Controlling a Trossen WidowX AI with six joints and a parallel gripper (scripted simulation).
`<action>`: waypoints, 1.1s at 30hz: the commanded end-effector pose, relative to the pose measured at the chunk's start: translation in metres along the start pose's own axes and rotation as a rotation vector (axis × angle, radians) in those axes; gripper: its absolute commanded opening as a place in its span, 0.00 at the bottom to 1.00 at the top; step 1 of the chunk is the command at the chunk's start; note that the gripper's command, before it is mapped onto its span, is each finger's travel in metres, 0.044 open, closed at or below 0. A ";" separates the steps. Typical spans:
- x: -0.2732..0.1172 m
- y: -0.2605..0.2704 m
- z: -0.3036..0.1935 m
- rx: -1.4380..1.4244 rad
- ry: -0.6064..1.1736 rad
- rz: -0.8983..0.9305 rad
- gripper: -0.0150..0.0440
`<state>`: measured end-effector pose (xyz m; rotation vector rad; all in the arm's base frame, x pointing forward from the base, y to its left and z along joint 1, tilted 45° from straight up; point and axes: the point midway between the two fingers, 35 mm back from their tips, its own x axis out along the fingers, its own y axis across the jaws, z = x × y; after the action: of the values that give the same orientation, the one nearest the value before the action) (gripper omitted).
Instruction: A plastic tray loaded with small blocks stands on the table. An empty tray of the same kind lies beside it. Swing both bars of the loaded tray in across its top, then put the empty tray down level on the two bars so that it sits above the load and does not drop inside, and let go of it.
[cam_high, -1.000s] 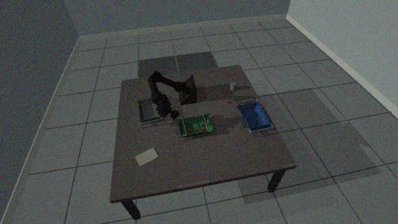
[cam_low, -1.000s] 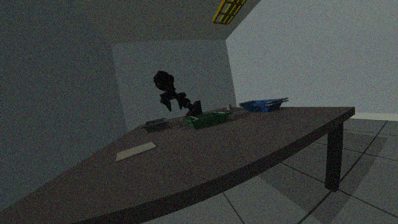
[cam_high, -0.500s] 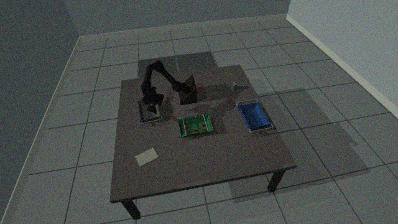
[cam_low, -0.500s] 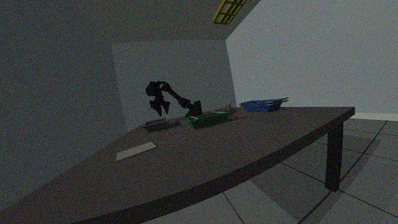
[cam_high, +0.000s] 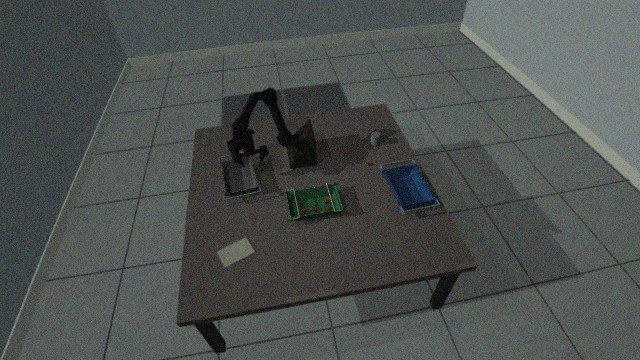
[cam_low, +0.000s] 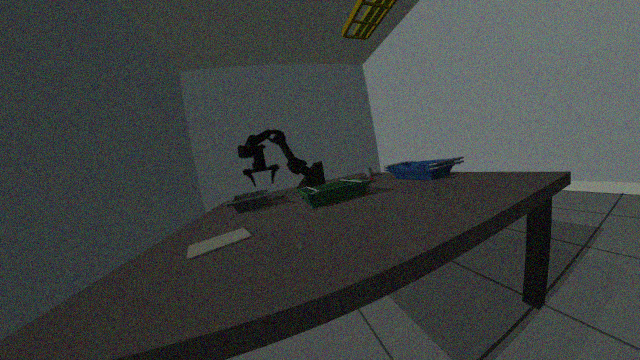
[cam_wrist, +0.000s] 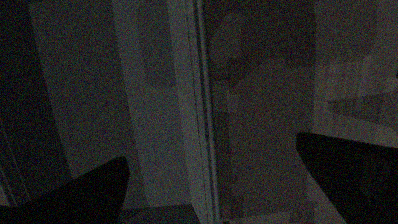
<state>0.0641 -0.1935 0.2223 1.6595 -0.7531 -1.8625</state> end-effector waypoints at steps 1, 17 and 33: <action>0.002 -0.003 0.002 0.031 0.001 -0.002 1.00; 0.047 -0.002 -0.004 0.033 0.000 -0.008 1.00; 0.086 -0.003 0.002 0.029 -0.002 0.001 1.00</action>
<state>0.0534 -0.2510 0.1638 1.6752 -0.7964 -1.8620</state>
